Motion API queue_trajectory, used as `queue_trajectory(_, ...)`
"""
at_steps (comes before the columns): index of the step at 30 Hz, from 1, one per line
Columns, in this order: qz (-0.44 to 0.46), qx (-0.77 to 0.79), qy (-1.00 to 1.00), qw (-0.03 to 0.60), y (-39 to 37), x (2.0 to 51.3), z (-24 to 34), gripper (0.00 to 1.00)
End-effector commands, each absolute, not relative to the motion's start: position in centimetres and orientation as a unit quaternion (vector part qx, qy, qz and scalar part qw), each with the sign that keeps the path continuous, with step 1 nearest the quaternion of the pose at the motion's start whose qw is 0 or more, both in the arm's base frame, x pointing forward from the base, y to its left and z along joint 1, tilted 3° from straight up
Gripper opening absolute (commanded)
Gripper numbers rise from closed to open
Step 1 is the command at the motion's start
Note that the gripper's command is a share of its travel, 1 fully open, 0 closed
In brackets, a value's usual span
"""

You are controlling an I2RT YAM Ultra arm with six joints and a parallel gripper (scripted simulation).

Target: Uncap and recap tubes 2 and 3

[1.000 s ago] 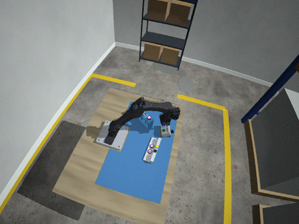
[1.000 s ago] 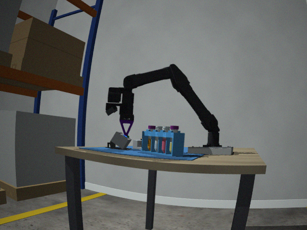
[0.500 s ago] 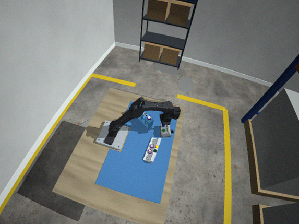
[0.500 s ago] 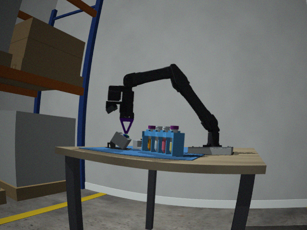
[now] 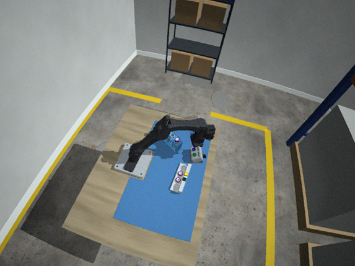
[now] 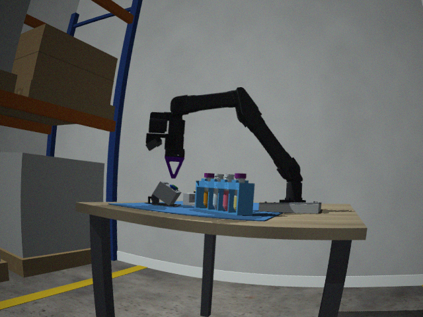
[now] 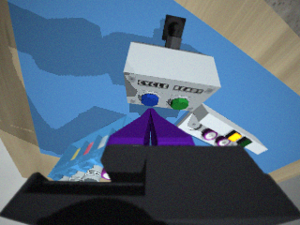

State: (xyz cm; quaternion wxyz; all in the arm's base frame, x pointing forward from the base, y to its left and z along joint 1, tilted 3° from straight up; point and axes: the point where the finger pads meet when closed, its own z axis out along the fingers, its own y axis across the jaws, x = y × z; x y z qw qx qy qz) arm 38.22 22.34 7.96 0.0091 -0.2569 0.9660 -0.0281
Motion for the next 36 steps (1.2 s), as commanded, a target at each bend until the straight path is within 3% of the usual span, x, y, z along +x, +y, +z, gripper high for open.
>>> queue_trajectory(1, -0.026, -0.258, 0.966, 0.017, 22.5, 38.3, 8.7, 0.0)
queue_trajectory(2, -0.026, -0.258, 0.966, 0.017, 22.5, 38.3, 8.7, 0.0)
queue_trajectory(3, -0.026, -0.217, 0.976, 0.018, 21.7, 38.4, 8.6, 1.0)
queue_trajectory(5, -0.026, -0.217, 0.976, 0.018, 21.7, 38.4, 8.6, 1.0)
queue_trajectory(12, -0.022, 0.007, 0.999, 0.023, 16.7, 38.9, 8.4, 1.0)
queue_trajectory(36, -0.024, 0.008, 0.999, 0.024, 0.0, 40.9, 7.6, 1.0)
